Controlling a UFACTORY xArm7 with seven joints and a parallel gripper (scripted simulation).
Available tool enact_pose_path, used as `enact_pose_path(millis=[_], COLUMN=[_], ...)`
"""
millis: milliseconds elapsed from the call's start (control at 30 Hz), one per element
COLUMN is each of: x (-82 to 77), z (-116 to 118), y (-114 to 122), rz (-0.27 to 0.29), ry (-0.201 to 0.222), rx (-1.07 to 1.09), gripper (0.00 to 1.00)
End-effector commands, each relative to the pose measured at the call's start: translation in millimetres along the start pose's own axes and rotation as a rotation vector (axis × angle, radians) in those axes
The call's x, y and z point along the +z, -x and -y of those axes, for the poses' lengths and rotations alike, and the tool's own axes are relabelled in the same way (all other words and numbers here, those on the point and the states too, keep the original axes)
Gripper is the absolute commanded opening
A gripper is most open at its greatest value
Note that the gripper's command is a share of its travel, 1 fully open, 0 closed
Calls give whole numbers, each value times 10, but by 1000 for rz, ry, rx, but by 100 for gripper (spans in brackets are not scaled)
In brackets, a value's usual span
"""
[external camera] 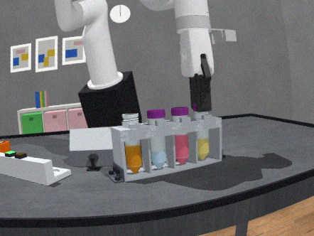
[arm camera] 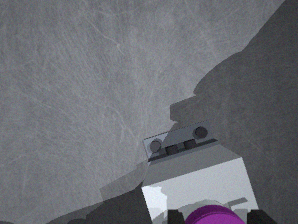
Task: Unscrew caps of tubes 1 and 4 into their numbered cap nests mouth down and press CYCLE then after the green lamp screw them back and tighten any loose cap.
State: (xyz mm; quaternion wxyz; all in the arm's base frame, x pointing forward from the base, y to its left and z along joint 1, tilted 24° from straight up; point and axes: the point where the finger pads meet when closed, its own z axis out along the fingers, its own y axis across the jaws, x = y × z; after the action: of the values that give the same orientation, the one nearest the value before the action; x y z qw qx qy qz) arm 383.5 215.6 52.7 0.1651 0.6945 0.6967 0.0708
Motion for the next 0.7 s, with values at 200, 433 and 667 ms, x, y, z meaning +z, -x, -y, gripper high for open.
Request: enact_pose_path(millis=[200,433,667], x=[-12,-12,-14], z=[-1,-1,-2], y=[-20,-20,-20], rz=[4,4,4], ry=[59,59,59], rx=[476,476,476], gripper=[0,0,46])
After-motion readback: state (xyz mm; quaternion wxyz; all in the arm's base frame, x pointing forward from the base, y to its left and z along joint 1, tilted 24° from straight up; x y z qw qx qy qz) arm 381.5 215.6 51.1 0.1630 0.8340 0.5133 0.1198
